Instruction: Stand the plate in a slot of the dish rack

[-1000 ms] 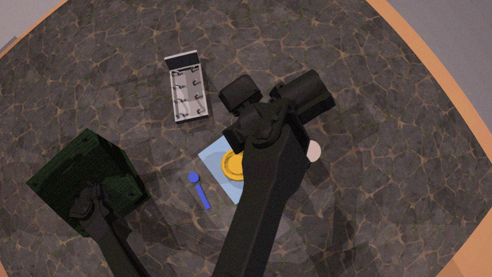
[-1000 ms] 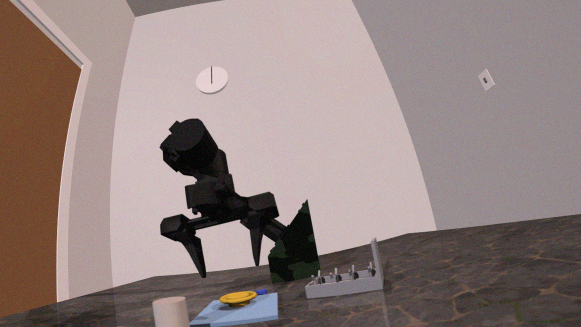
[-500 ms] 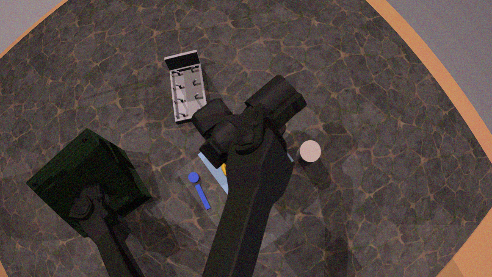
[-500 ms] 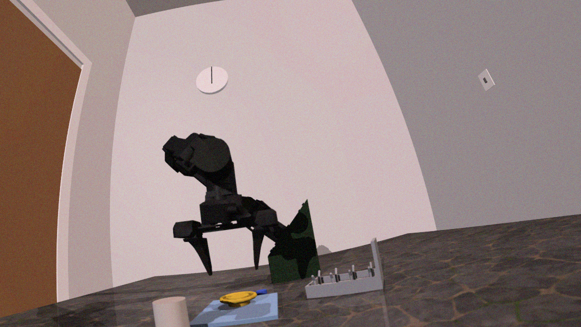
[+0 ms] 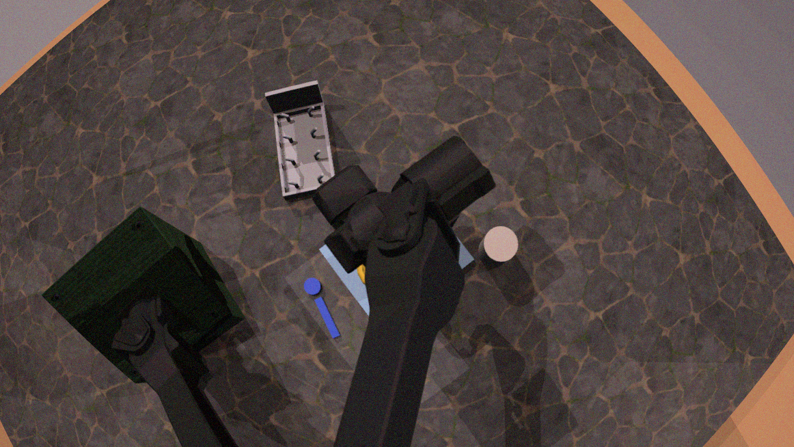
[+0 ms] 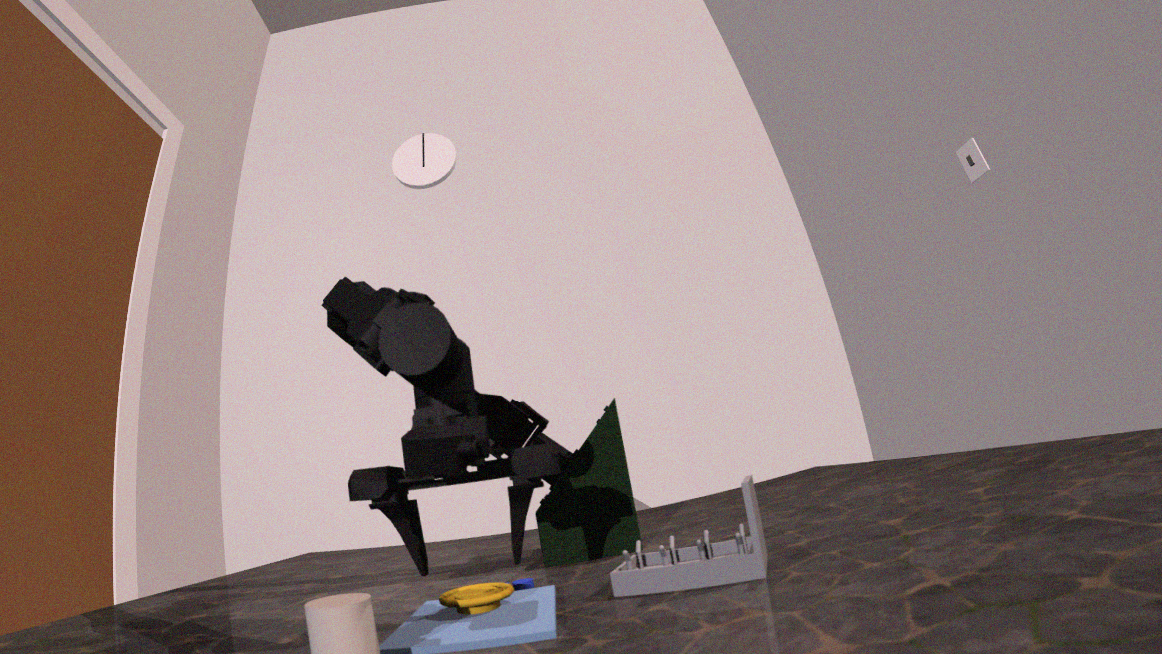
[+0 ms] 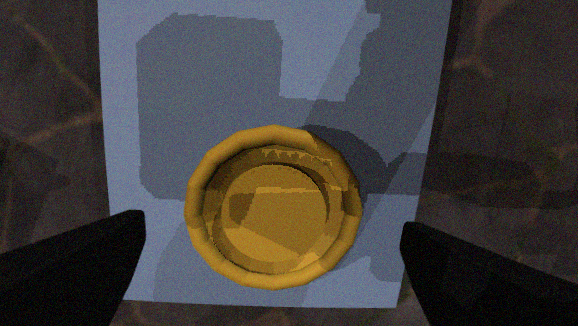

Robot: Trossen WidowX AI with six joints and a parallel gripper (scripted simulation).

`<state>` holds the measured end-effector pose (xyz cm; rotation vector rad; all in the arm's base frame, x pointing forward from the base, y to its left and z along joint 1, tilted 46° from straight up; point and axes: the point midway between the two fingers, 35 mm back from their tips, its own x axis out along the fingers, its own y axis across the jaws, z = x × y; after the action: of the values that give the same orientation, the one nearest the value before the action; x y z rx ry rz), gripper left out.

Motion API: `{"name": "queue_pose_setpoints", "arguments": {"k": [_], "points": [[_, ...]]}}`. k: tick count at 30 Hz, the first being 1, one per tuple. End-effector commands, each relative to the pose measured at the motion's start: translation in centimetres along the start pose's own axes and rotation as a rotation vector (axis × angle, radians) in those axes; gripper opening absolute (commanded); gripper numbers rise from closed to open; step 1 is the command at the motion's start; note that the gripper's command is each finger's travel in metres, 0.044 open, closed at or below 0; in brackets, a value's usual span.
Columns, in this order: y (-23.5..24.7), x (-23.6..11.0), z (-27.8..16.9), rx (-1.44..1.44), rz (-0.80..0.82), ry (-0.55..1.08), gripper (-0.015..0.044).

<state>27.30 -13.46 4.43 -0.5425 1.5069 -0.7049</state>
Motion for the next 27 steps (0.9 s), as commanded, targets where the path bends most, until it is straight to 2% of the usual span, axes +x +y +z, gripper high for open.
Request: {"name": "queue_pose_setpoints", "arguments": {"k": [1,19,21,27], "points": [[0.0,0.9,-0.2,-0.009,-0.006,0.011,0.0400],[0.0,3.5,-0.5,-0.009,-0.010,0.011,0.0400],[0.0,3.5,-0.5,-0.009,-0.010,0.011,0.0369],[0.0,3.5,-0.5,-0.009,-0.010,0.011,0.0369]]}}
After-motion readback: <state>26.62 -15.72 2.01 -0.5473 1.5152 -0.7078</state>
